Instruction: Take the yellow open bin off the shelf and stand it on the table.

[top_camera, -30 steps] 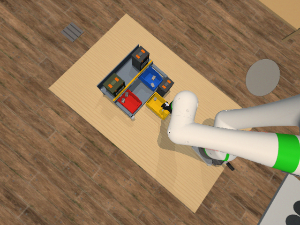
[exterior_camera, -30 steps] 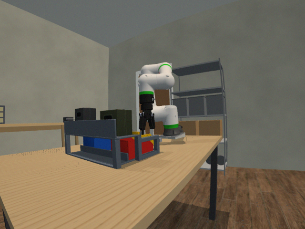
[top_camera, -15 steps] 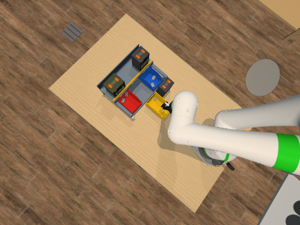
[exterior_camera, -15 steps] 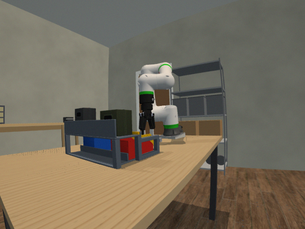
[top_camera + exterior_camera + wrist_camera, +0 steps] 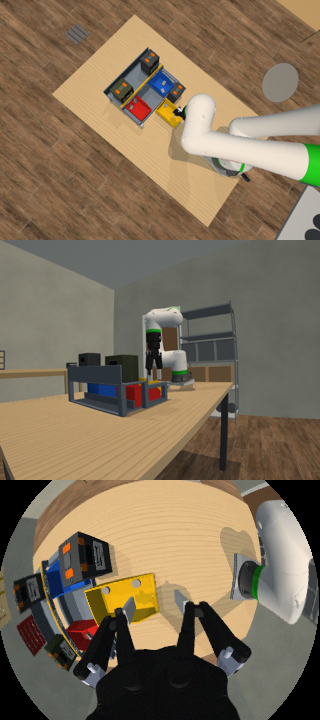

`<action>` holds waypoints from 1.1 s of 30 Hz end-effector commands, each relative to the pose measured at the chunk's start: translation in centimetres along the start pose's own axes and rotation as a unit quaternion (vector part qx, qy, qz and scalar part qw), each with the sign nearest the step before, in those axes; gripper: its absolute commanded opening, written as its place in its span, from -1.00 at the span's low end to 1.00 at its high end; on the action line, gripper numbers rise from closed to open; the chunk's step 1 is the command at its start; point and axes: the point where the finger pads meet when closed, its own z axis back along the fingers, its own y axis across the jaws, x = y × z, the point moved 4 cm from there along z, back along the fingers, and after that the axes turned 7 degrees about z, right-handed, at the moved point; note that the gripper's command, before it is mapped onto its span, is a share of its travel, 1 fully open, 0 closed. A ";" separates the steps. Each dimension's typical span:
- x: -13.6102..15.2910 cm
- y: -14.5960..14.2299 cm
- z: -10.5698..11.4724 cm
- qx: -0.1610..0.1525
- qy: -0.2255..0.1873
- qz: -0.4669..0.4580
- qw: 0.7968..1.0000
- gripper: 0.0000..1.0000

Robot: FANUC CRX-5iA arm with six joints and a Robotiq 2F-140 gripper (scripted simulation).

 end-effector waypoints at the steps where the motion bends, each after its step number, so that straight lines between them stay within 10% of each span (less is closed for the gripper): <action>1: 0.0 0.0 0.1 0.000 0.000 0.000 1.000 0.15; 7: 0.0 0.0 0.1 0.000 0.000 0.000 1.000 0.15; 12: 0.0 0.0 5.6 0.000 0.000 0.000 1.000 0.15; 33: 0.0 0.0 6.8 0.000 0.000 0.000 1.000 0.15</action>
